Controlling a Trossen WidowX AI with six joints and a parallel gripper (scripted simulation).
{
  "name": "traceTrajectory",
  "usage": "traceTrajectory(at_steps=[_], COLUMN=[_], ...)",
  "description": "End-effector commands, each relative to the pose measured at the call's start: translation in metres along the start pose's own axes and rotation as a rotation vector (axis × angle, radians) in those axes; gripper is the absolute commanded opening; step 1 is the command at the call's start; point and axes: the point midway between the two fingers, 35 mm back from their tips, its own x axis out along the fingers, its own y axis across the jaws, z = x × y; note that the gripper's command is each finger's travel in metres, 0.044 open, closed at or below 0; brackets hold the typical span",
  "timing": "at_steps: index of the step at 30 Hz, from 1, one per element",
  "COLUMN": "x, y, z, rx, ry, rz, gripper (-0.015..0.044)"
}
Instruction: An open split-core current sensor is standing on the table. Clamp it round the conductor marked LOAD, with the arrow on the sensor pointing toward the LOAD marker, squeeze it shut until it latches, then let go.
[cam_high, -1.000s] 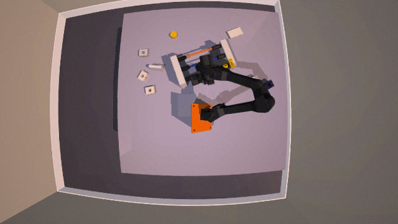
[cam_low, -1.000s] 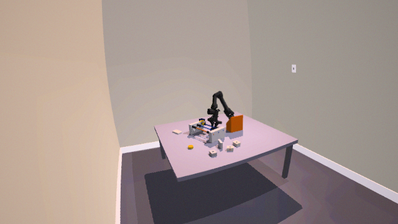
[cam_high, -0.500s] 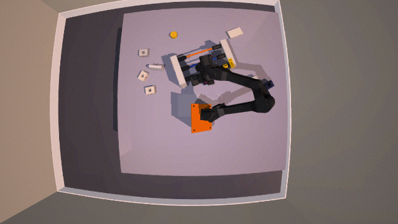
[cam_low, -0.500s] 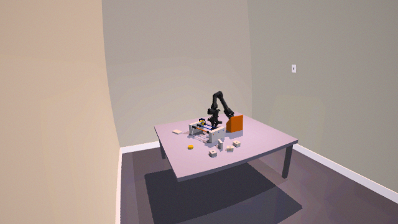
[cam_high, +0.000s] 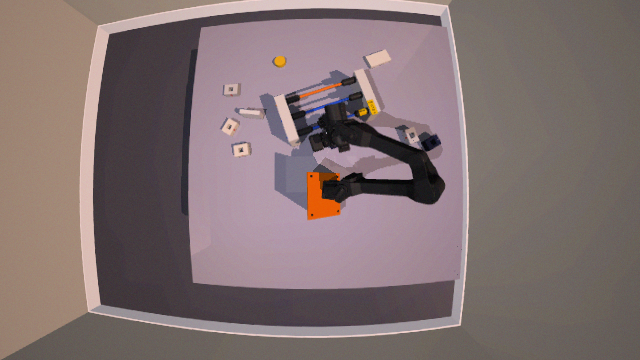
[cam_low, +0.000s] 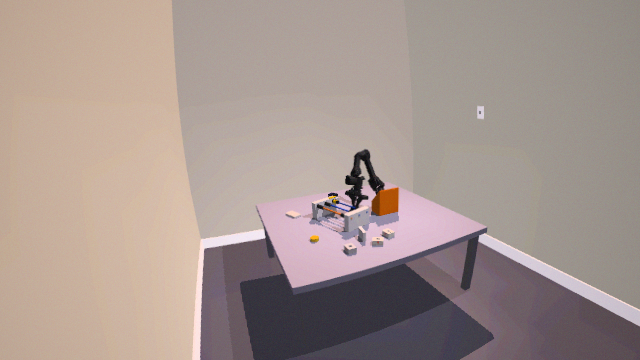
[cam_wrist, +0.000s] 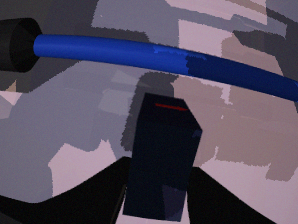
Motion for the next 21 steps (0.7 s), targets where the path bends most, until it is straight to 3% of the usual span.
traceTrajectory(at_steps=[1, 17, 21], x=[-0.004, -0.001, -0.004], y=[0.001, 0.002, 0.001], z=[-0.017, -0.034, -0.032], rx=[0.001, 0.000, 0.007], ry=[0.001, 0.002, 0.001], rz=[0.002, 0.001, 0.001], gripper=[0.0000, 0.0000, 0.0105])
